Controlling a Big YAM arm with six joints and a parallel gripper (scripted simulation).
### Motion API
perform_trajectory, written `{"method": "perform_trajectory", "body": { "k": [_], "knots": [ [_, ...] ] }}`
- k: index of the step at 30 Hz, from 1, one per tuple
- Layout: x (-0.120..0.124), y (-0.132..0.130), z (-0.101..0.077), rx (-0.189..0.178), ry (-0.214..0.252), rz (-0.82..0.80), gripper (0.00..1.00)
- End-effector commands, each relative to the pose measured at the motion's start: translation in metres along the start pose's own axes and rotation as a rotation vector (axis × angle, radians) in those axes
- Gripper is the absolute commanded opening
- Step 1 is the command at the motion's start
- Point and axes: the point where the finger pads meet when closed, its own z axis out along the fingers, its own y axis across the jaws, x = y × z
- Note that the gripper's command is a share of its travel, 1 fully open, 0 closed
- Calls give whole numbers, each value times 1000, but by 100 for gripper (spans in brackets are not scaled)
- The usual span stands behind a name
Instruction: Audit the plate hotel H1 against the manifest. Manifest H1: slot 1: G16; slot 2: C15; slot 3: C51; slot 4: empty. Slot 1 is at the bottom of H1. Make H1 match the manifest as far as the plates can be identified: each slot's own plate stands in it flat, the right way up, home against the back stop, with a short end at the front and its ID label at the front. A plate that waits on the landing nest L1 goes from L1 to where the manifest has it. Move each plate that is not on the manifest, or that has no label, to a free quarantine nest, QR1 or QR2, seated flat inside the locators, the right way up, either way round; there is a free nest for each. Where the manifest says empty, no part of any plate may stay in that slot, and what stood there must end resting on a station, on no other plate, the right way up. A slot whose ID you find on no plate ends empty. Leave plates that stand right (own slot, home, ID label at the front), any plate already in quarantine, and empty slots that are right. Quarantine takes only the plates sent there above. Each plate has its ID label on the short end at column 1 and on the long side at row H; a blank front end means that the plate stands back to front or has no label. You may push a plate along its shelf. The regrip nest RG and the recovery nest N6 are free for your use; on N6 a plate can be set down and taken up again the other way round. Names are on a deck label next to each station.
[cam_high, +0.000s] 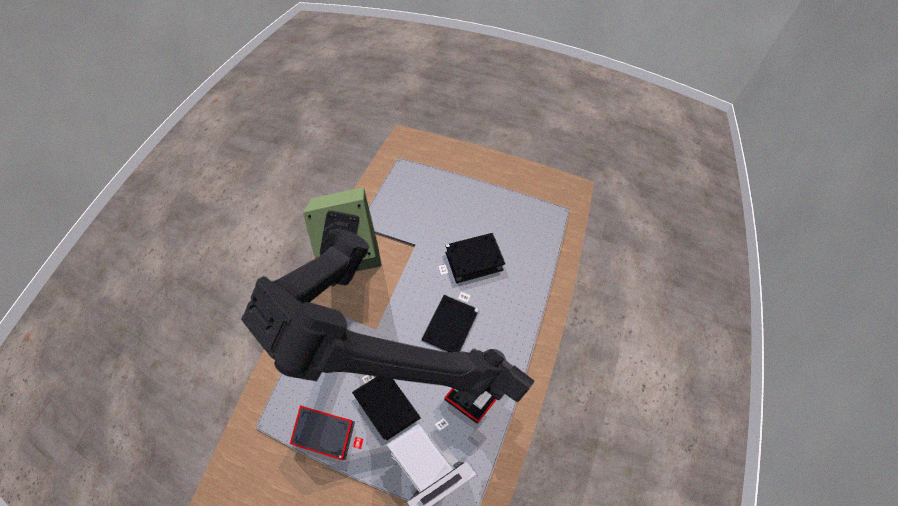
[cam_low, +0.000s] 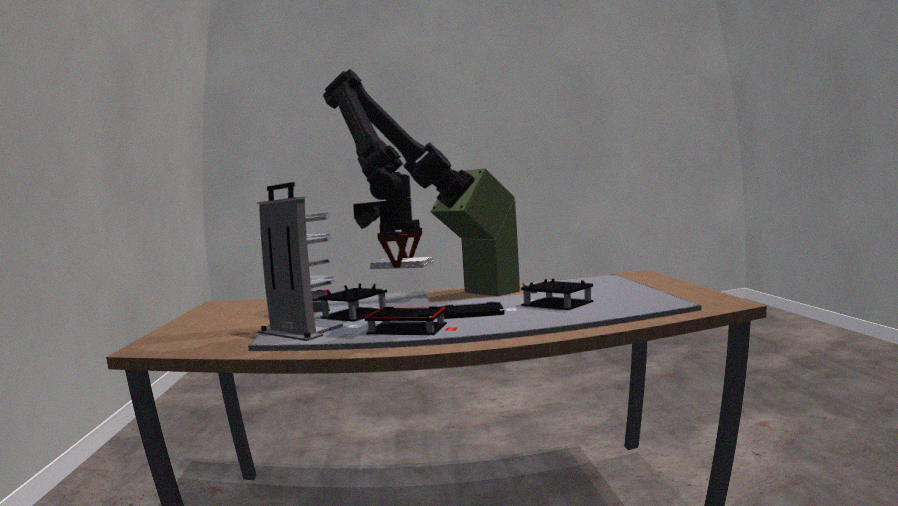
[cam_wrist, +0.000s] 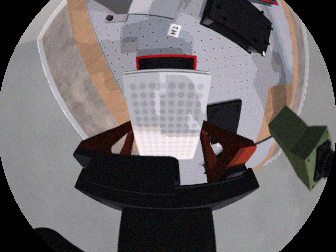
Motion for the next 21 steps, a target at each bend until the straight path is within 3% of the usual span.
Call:
{"method": "perform_trajectory", "body": {
  "k": [1, 4, 15, 17, 18, 20, 21],
  "knots": [
    [-5, 0, 12, 0, -11, -13, 86],
    [-6, 3, 13, -5, -12, -9, 86],
    [-5, -2, 45, 3, -11, -15, 86],
    [-6, -2, 44, 2, -13, -14, 86],
    [-13, 5, 34, -23, -16, 3, 86],
    [-13, 5, 34, -23, -16, 3, 86],
    [-11, 17, 28, -42, -10, 4, 86]
  ]
}}
